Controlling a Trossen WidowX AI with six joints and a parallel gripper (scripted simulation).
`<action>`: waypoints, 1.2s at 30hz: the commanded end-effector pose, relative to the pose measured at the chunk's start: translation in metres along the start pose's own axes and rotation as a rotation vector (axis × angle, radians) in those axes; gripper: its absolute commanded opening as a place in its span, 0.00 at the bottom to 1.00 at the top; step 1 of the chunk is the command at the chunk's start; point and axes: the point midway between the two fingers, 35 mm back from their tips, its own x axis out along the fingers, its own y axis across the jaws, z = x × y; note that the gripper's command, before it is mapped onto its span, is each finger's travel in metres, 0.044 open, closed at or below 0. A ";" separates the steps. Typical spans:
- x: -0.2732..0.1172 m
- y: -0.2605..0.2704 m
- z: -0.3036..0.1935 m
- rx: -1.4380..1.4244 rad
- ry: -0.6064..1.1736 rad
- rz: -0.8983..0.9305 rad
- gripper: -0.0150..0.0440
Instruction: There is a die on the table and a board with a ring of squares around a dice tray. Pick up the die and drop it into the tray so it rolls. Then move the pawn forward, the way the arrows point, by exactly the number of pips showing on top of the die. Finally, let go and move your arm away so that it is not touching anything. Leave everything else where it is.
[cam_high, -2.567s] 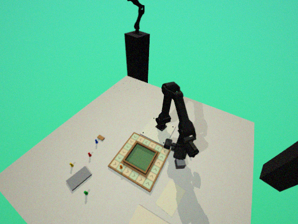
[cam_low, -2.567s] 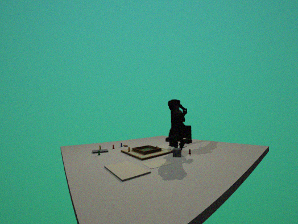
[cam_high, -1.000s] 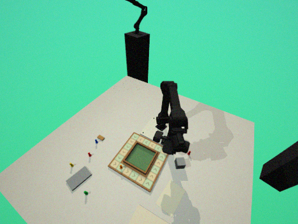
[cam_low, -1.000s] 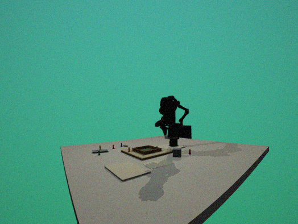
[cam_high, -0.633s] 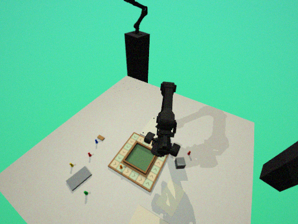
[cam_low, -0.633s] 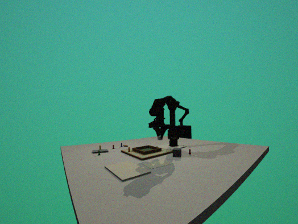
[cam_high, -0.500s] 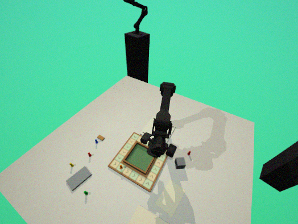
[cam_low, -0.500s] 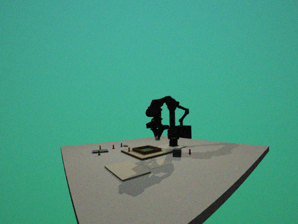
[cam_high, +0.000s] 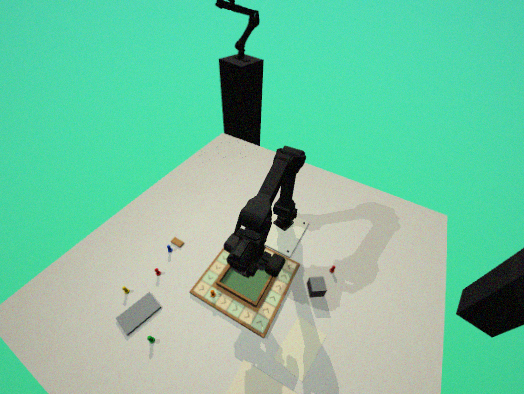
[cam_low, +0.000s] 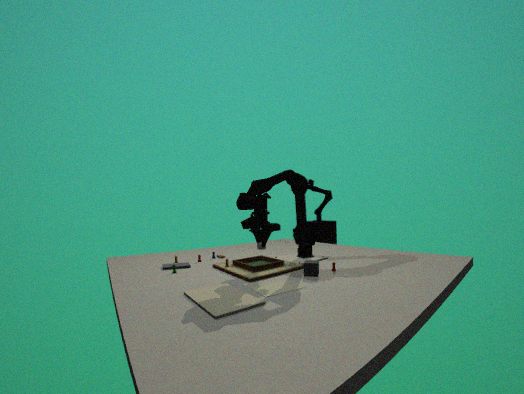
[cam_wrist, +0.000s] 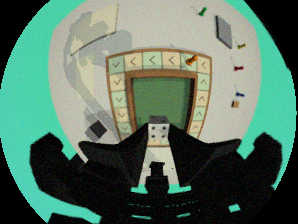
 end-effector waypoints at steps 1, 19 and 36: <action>0.003 -0.015 0.005 0.002 -0.001 0.006 0.25; 0.010 -0.017 0.013 0.003 -0.493 0.003 0.25; -0.016 -0.018 -0.004 0.006 -0.847 0.005 0.25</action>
